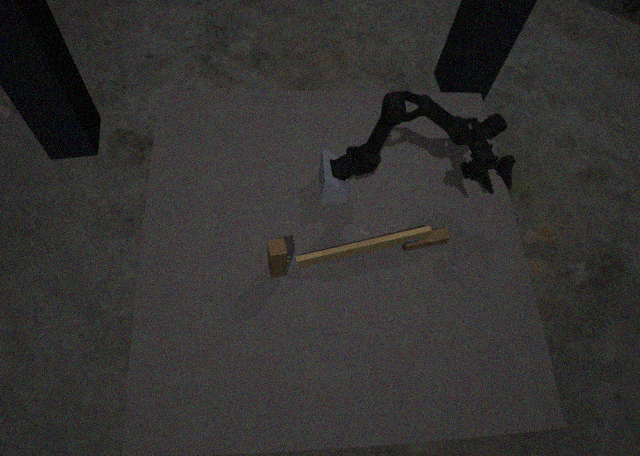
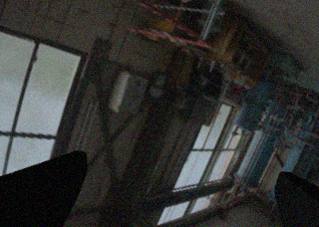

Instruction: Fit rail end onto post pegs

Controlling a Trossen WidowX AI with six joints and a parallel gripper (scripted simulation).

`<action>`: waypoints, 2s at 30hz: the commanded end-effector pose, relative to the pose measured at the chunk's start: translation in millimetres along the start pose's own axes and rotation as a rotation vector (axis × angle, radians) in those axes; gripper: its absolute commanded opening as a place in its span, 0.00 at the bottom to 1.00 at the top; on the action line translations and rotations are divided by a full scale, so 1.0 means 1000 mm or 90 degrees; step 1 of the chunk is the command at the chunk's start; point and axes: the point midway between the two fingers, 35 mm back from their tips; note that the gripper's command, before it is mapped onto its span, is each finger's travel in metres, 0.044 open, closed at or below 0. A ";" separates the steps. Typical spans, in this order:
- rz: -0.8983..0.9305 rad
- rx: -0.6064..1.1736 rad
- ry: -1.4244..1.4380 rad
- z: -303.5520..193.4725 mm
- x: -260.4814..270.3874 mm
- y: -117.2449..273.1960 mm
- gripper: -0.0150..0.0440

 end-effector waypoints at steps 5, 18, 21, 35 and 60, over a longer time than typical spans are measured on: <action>0.012 -0.003 -0.003 0.017 0.004 -0.026 1.00; 0.142 -0.244 0.176 0.145 0.103 -0.149 1.00; 0.186 -0.318 0.174 0.171 0.144 -0.164 1.00; 0.429 -0.679 -0.087 0.272 0.352 -0.135 1.00; 0.640 -0.811 -1.000 0.325 0.480 0.012 1.00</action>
Point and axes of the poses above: the point midway between the two fingers, 35 mm back from their tips, its own y axis back along the fingers, its own x axis across the jaws, z = x × y, and after that the axes turned 4 degrees about y, right-handed
